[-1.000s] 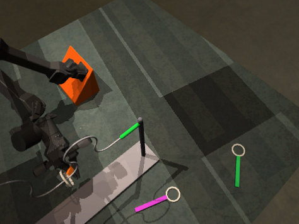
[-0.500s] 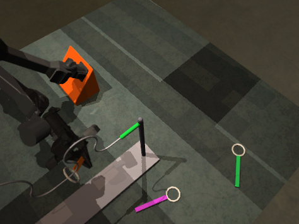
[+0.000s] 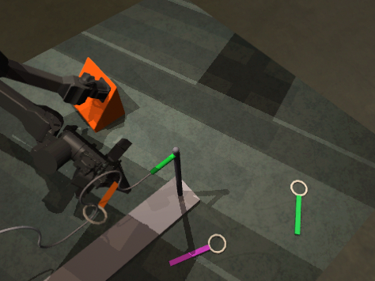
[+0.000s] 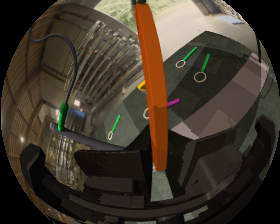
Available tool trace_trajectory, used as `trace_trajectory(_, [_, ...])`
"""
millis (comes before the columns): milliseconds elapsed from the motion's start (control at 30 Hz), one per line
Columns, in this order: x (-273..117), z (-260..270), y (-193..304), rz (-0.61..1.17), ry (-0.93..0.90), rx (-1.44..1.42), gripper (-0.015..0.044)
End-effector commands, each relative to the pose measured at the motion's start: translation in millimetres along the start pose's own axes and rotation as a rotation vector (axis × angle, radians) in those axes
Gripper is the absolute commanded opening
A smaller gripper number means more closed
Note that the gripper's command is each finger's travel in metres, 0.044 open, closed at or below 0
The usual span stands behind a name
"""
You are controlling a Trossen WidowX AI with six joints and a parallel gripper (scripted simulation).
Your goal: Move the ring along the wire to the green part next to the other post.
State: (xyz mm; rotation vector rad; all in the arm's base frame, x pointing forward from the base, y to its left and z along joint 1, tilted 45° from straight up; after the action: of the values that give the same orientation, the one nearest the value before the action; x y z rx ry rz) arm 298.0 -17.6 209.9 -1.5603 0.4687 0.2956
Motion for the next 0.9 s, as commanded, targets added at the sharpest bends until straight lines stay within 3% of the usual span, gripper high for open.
trace_trajectory(0, [-3,14,-2,0.012,-0.058,0.094,-0.0150])
trace_trajectory(867, [-29,79,-30,0.097,-0.359,0.640,-0.0150])
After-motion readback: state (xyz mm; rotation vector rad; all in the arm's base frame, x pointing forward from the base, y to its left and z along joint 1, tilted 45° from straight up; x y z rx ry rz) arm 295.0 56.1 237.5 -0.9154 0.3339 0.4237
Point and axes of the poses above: the point midway between the two fingers, 35 mm back from their tips, its own x axis out along the fingers, its own z axis across the jaws, y = z × x, the point moved 7 cm from there along -x, back along the fingers, and after that the axes turned 3 degrees about x, right-handed, at the moved point
